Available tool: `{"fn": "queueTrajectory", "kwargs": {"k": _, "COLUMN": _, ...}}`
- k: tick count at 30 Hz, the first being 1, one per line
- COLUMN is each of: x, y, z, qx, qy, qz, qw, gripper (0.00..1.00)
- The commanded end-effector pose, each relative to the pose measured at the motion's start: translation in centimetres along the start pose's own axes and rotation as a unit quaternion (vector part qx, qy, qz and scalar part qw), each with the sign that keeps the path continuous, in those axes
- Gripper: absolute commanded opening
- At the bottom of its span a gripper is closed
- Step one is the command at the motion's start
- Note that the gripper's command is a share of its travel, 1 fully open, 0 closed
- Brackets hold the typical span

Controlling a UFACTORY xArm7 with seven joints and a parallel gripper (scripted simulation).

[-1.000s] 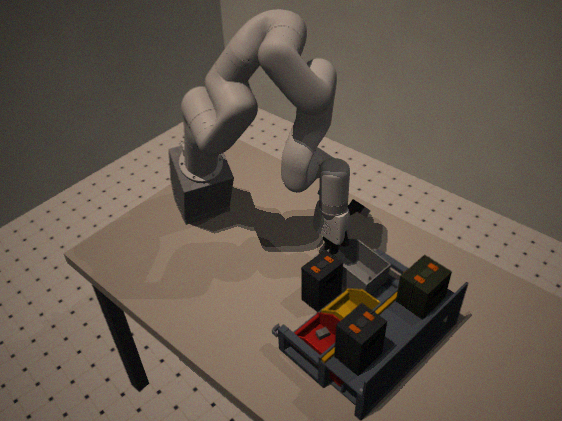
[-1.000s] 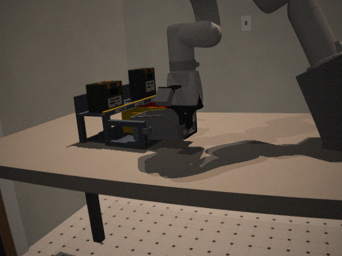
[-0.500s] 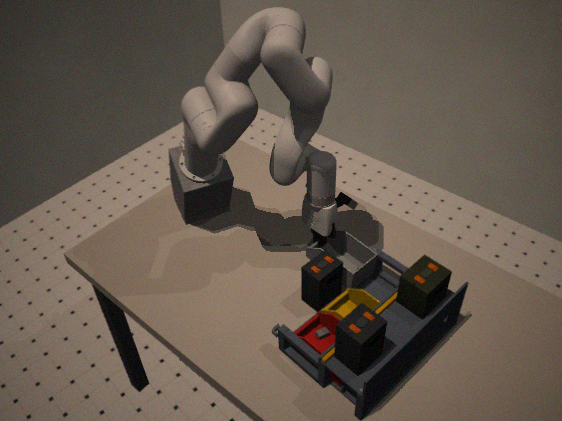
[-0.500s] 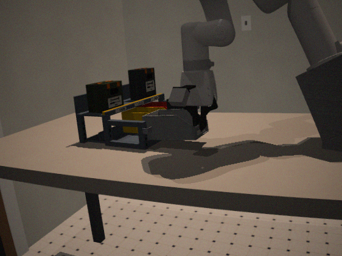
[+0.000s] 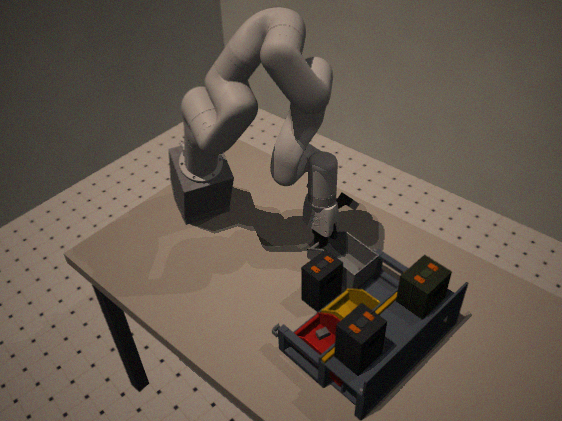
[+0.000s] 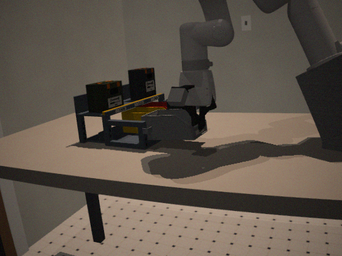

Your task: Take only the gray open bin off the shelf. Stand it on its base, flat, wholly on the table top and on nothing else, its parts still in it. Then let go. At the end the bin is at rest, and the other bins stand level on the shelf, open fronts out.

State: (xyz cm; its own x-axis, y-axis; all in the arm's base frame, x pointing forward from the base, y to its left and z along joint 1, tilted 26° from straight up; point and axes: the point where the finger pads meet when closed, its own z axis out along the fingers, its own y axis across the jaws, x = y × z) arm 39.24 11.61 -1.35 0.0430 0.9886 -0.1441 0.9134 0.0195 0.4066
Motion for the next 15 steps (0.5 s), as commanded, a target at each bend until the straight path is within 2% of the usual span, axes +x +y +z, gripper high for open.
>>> {"fn": "queueTrajectory", "kwargs": {"k": 1, "x": 0.07, "y": 0.06, "z": -0.04, "qx": -0.001, "qy": 0.001, "qz": 0.0, "qw": 1.0, "gripper": 0.0}}
{"fn": "queueTrajectory", "kwargs": {"k": 15, "x": 0.07, "y": 0.06, "z": 0.76, "qx": -0.001, "qy": 0.001, "qz": 0.0, "qw": 1.0, "gripper": 0.0}}
